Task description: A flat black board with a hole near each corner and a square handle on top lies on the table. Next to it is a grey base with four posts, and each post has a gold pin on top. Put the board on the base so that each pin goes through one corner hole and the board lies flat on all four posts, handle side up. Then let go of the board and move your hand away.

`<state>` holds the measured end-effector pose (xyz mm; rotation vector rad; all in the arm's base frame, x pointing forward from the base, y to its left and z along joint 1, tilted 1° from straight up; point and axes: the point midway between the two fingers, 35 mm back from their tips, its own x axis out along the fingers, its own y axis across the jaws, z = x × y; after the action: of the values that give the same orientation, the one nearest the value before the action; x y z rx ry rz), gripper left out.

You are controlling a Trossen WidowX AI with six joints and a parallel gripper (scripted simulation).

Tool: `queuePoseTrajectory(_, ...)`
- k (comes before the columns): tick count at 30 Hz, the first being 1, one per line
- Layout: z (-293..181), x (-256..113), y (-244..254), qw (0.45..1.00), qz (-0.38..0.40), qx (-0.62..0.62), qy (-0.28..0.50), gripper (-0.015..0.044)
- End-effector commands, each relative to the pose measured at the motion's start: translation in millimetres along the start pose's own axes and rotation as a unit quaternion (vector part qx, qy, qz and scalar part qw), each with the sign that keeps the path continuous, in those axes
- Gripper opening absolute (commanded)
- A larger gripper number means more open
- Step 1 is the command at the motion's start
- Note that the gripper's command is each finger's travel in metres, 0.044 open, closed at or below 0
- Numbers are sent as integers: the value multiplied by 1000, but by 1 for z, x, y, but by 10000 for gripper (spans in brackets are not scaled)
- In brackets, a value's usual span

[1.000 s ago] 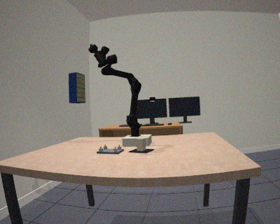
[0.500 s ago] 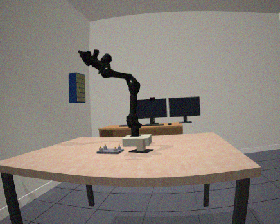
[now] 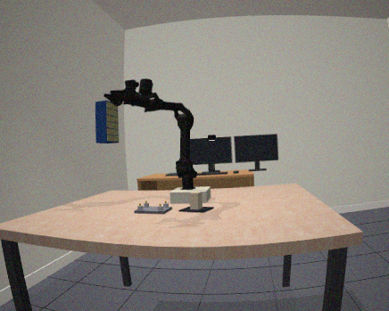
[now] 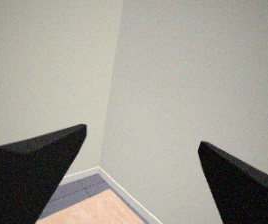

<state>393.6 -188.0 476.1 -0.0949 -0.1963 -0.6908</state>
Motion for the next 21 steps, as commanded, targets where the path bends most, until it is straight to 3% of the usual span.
queuePoseTrajectory(1, -51, -10, 49, 993, 71, 10, 93, 440)
queuePoseTrajectory(10, -152, -75, 139, 932, 190, 15, 309, 440)
queuePoseTrajectory(21, -248, -224, 190, 774, 252, -41, 580, 440)
